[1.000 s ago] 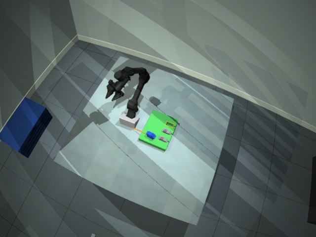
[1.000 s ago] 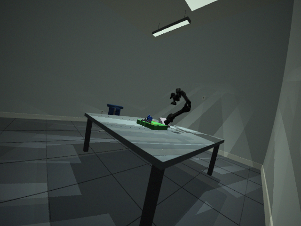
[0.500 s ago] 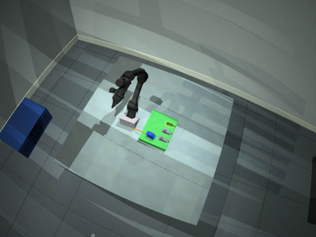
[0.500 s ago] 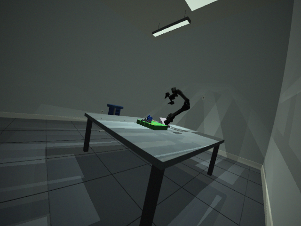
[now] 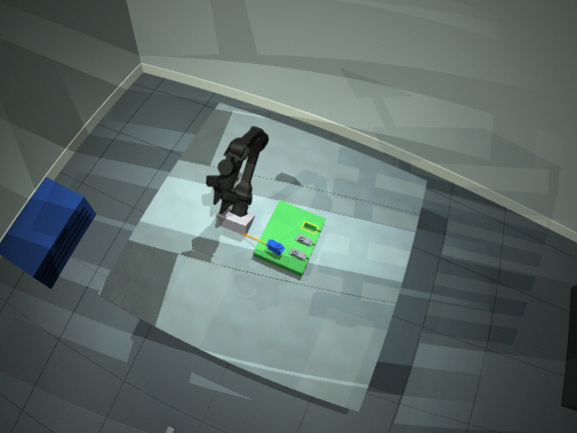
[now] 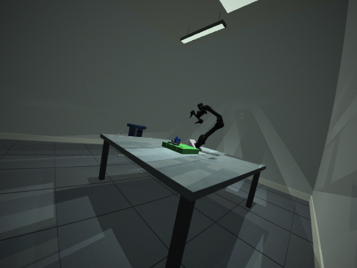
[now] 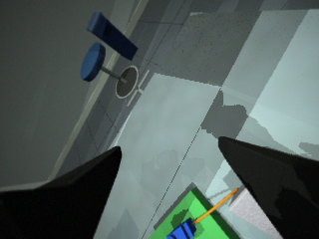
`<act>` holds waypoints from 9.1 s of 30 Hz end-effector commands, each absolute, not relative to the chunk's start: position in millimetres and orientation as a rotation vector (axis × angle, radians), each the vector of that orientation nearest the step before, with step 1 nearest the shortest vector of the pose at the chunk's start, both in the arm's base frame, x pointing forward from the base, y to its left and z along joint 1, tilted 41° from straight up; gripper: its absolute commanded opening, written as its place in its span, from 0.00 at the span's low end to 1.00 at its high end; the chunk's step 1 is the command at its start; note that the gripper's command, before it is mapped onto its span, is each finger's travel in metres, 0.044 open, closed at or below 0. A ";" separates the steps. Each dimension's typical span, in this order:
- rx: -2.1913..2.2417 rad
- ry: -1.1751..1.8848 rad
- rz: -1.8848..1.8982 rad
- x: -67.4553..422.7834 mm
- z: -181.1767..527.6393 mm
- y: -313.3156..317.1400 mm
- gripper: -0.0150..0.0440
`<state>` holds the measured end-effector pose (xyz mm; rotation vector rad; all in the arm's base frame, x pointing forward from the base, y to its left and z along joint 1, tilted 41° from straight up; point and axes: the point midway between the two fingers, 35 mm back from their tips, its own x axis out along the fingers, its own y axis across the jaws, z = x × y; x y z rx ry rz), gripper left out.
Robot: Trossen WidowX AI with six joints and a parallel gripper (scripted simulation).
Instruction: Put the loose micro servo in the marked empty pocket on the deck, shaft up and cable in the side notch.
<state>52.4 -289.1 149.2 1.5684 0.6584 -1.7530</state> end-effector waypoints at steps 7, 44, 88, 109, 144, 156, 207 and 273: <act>1.457 0.960 -1.487 88.5 127.7 -278.3 1.00; 0.892 1.612 -0.290 197.4 62.6 -193.0 1.00; 0.511 1.630 0.584 240.4 6.9 -91.5 1.00; 0.512 1.630 0.584 238.0 -6.4 -80.4 0.64; 0.512 1.631 0.584 236.9 20.5 -95.5 0.25; 0.511 1.629 0.584 264.3 14.2 -97.7 0.25; 0.879 1.780 0.175 242.0 125.9 33.2 0.25; 2.192 1.287 -2.198 242.0 125.9 33.1 0.25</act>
